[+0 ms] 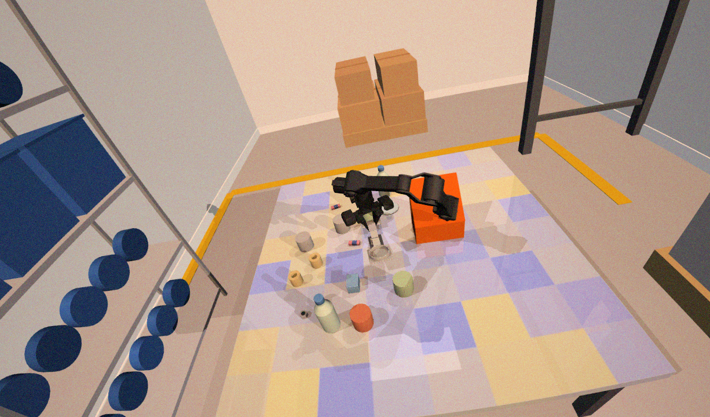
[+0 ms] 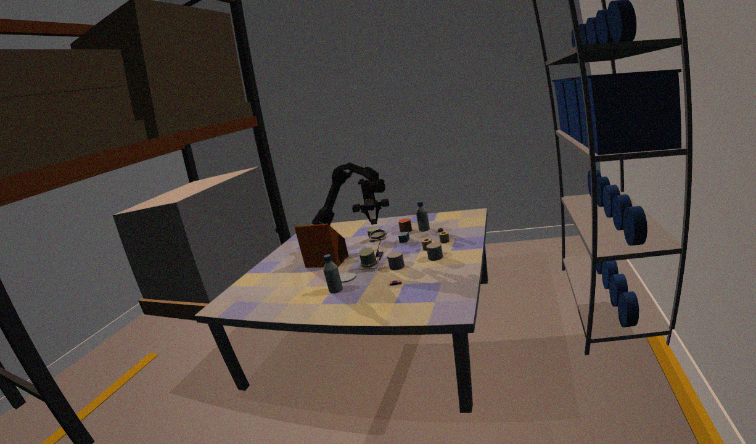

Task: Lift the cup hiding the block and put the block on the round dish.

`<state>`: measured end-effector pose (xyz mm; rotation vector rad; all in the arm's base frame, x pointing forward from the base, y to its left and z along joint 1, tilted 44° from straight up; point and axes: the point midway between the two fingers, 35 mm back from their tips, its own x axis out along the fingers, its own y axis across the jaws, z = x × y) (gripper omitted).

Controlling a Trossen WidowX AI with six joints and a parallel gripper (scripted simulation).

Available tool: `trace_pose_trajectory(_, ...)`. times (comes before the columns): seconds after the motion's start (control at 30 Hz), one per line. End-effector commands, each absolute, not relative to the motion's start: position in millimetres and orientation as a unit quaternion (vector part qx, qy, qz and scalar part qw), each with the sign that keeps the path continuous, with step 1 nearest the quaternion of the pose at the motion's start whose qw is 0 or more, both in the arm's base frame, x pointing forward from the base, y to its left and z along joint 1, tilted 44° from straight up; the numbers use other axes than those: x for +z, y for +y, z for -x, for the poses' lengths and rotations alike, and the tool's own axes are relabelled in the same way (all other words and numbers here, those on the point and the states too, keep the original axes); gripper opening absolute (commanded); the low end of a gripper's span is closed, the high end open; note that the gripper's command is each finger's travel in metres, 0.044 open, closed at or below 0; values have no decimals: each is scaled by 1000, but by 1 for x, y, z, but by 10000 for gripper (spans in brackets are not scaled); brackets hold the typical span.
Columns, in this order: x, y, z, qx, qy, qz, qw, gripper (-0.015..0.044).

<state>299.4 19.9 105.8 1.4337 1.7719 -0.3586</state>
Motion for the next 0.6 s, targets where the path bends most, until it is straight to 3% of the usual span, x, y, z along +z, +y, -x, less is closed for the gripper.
trace_pose_trajectory(0.0, 84, 1, -304, -152, 702, -563, 409, 0)
trace_pose_trajectory(0.57, -24, -75, -303, -166, 706, -555, 407, 0)
